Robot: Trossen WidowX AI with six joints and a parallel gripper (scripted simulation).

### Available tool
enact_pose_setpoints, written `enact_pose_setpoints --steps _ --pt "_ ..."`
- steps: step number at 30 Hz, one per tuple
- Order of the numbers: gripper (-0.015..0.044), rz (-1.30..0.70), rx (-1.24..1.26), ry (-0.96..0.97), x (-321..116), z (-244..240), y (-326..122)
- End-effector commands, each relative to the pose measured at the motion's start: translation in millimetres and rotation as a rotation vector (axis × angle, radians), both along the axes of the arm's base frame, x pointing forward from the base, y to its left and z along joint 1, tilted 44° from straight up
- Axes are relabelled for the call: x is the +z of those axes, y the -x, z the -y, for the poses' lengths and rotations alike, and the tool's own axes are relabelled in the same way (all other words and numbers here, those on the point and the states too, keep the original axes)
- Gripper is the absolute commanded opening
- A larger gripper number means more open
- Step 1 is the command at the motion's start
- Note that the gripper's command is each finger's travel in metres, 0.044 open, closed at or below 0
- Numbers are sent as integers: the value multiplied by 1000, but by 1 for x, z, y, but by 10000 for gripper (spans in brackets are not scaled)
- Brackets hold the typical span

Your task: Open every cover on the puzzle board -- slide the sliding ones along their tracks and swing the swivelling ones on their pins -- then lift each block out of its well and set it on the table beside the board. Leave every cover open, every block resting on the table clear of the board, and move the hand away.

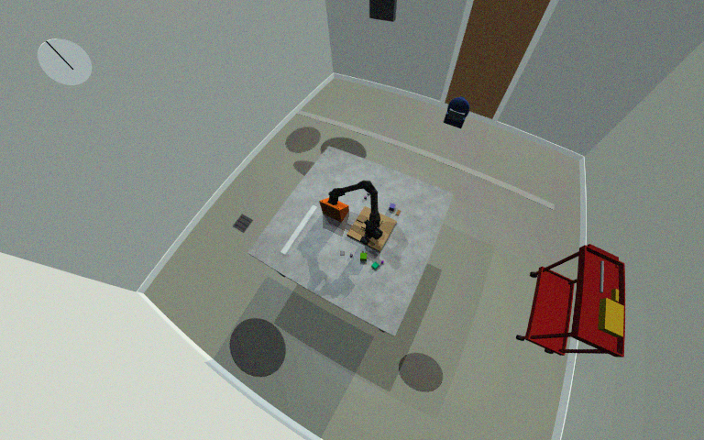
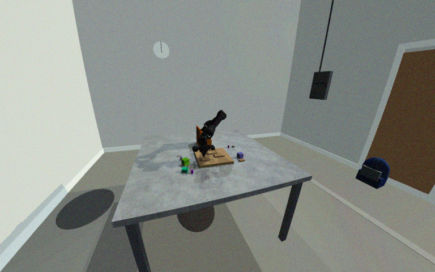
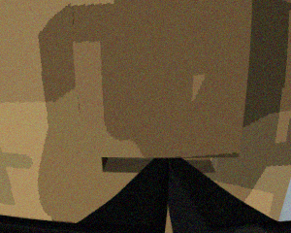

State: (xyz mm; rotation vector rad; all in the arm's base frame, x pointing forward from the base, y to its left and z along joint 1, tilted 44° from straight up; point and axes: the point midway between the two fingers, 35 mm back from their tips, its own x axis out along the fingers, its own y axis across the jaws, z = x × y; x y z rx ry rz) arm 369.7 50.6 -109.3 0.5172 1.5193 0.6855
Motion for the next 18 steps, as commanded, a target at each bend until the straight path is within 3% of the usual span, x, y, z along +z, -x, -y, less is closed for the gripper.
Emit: enact_pose_setpoints --steps 1,18 --pt "0 -2 -4 -3 0 -1 -4" --pt "0 -1 -4 -4 0 -3 -22"
